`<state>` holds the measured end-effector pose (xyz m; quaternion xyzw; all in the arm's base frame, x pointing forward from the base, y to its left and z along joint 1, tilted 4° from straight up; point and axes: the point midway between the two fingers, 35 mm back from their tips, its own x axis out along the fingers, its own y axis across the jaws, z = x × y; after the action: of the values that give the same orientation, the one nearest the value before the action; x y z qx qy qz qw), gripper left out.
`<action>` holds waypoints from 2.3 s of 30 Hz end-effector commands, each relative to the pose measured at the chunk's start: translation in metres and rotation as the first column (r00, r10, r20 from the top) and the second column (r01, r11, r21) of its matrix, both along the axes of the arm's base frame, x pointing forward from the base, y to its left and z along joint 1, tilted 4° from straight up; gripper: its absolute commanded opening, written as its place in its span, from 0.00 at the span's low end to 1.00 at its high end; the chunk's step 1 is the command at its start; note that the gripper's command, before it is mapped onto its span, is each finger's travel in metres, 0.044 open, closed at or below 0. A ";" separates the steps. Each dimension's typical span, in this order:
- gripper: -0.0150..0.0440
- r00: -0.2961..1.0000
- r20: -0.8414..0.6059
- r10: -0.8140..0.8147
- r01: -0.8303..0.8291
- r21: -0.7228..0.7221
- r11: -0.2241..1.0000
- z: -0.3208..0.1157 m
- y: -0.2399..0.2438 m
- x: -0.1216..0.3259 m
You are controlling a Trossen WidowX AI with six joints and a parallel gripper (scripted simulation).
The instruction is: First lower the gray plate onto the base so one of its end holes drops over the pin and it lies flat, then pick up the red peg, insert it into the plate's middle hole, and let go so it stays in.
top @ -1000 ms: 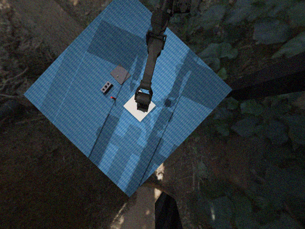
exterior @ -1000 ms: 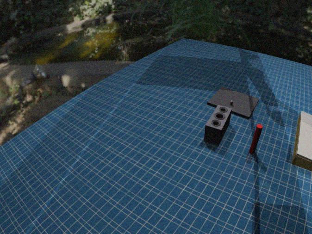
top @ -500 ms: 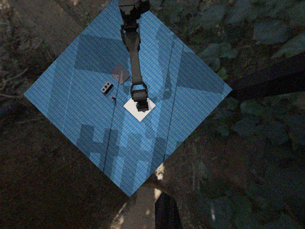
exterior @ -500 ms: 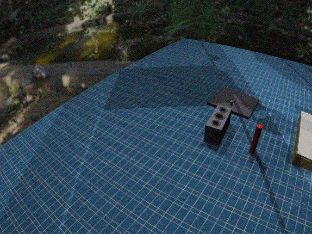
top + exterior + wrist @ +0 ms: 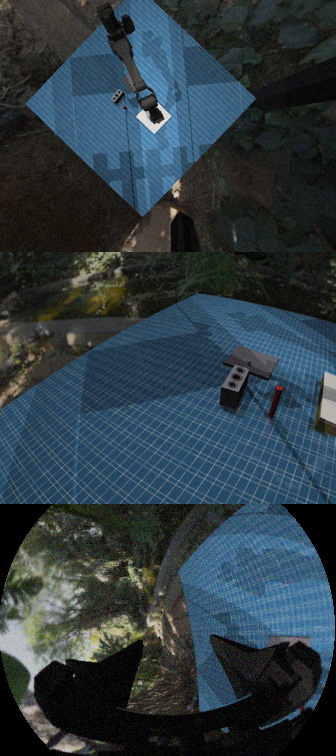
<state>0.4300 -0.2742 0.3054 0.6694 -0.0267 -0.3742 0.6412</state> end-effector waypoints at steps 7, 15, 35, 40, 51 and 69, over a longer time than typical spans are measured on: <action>1.00 0.905 -0.330 0.269 -0.159 0.325 0.932 -0.099 0.144 0.013; 1.00 0.672 -0.598 0.438 -0.121 0.494 0.861 -0.151 0.253 -0.033; 1.00 0.476 -0.731 0.489 -0.061 0.527 0.847 -0.232 0.304 -0.073; 1.00 0.476 -0.731 0.489 -0.061 0.527 0.848 -0.233 0.302 -0.073; 1.00 0.476 -0.731 0.489 -0.061 0.527 0.848 -0.252 0.301 -0.073; 1.00 0.476 -0.731 0.489 -0.061 0.527 0.848 -0.281 0.302 -0.073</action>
<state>0.3574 0.0270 0.0324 0.5218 0.4795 -0.5340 0.4612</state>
